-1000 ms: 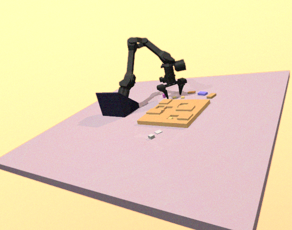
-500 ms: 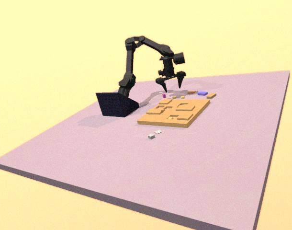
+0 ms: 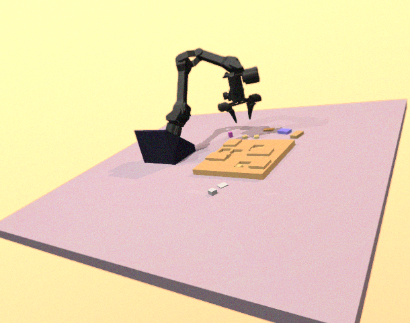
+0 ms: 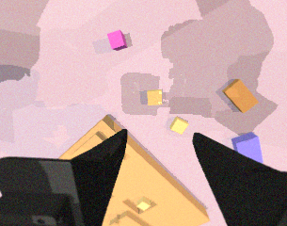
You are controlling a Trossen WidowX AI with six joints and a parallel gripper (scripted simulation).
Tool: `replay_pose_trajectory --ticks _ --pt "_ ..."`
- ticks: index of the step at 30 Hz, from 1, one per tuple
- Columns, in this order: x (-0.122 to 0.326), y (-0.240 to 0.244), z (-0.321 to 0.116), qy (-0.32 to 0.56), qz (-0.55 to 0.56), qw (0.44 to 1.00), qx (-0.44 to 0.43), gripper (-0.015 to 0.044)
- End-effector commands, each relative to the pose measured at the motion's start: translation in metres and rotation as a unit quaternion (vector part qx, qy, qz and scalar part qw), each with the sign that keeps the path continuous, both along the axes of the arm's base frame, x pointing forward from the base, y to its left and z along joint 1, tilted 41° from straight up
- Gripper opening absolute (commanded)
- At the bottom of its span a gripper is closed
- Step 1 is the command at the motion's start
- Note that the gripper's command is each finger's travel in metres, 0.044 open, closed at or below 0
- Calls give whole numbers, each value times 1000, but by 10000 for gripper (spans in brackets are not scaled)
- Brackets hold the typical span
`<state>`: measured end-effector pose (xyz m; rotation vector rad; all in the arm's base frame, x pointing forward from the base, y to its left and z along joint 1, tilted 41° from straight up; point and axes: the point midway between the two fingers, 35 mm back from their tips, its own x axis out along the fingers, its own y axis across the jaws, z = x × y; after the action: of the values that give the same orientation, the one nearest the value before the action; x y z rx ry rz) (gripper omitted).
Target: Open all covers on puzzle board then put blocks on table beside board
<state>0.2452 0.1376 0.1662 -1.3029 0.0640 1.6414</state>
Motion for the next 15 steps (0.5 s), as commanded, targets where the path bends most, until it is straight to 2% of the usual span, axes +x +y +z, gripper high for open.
replay_pose_trajectory --ticks 1,9,15 --pt "14 -11 -8 46 -54 997 -3 204" --pt "45 -33 -23 143 -174 974 -1 0" --pt "65 -53 -37 208 -259 943 2 0"
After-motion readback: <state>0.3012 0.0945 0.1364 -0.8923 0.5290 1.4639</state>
